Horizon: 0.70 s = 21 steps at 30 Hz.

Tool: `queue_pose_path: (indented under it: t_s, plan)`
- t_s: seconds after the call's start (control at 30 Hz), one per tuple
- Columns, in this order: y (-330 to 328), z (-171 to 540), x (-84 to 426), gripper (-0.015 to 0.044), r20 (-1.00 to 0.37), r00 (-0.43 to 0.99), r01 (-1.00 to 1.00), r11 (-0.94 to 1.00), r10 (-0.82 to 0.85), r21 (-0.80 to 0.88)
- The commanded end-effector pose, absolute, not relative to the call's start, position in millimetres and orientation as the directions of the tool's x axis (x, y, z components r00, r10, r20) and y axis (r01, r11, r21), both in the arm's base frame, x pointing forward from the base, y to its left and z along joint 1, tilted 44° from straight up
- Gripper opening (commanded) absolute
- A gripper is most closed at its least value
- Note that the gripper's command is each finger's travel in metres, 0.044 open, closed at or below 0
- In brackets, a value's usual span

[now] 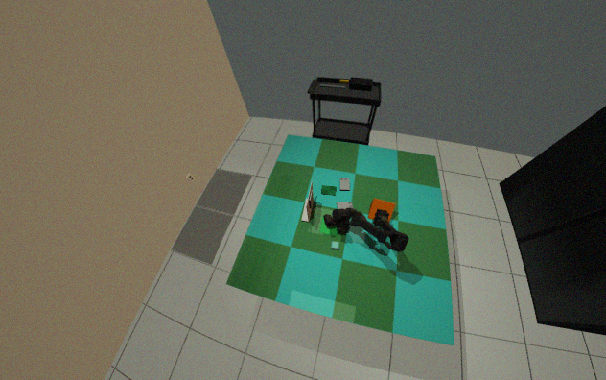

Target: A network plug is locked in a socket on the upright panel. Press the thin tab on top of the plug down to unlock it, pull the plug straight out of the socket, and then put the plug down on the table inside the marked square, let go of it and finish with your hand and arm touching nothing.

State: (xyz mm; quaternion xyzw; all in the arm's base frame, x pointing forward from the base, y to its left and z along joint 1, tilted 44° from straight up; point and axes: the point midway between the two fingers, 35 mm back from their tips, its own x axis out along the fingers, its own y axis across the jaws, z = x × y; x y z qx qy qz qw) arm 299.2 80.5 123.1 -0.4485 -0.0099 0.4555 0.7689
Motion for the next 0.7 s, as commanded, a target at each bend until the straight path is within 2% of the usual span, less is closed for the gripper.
queue_pose_path:
  t_s: [0.0,0.67]
  plan:
    - [80.6,123.0,299.1,0.0156,-0.393,0.584,-0.692,0.182,0.71,-0.699]
    - [66.7,126.0,289.9,0.0156,-0.4,0.581,-0.696,0.179,0.708,-0.695]
